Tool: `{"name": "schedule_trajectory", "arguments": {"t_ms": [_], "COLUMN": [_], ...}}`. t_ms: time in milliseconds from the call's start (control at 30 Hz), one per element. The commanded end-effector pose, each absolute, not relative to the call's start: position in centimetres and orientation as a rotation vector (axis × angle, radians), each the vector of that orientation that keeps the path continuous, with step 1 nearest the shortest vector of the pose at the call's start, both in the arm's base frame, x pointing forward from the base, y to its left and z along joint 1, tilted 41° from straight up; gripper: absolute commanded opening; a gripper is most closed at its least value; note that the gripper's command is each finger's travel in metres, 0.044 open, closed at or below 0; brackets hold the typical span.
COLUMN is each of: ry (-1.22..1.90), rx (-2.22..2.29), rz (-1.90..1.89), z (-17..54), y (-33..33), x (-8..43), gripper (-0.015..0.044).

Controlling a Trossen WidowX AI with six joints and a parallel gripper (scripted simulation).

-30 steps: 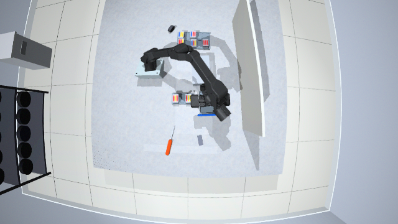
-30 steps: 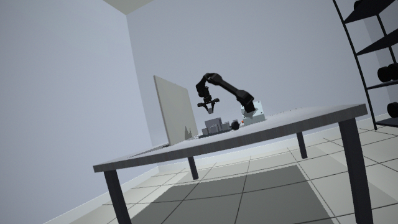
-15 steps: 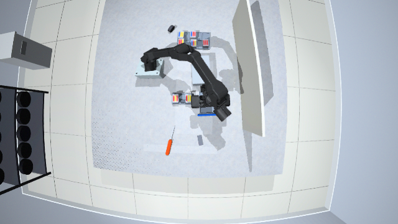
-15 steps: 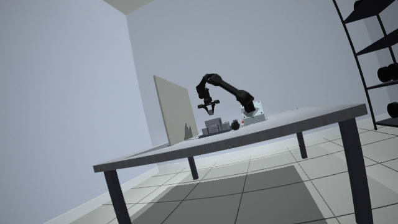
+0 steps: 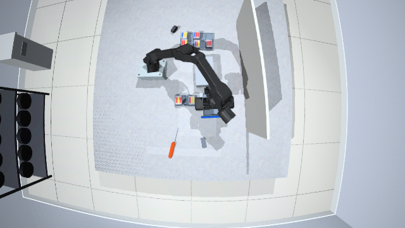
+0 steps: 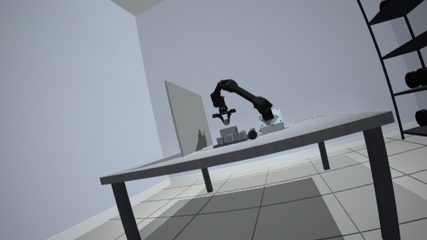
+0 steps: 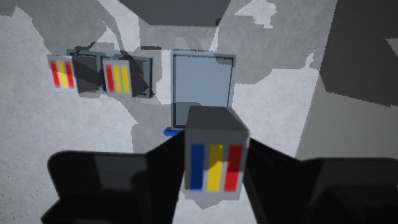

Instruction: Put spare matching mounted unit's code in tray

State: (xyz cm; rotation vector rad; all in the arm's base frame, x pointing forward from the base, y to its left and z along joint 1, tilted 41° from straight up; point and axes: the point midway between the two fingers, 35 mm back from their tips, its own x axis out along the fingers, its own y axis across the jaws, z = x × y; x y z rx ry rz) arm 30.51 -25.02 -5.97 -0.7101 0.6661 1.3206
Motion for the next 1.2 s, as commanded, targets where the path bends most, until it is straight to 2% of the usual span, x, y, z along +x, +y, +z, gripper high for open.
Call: {"name": "schedule_trajectory", "arguments": {"t_ms": [0,1167], "ry": [0.664,0.663], "rx": [-0.702,-0.702], "rz": [1.317,1.316], "z": [-6.3,-8.7], "y": [-24.7,-22.9], "x": [30.6,31.2], "gripper": [0.0000,0.0000]}}
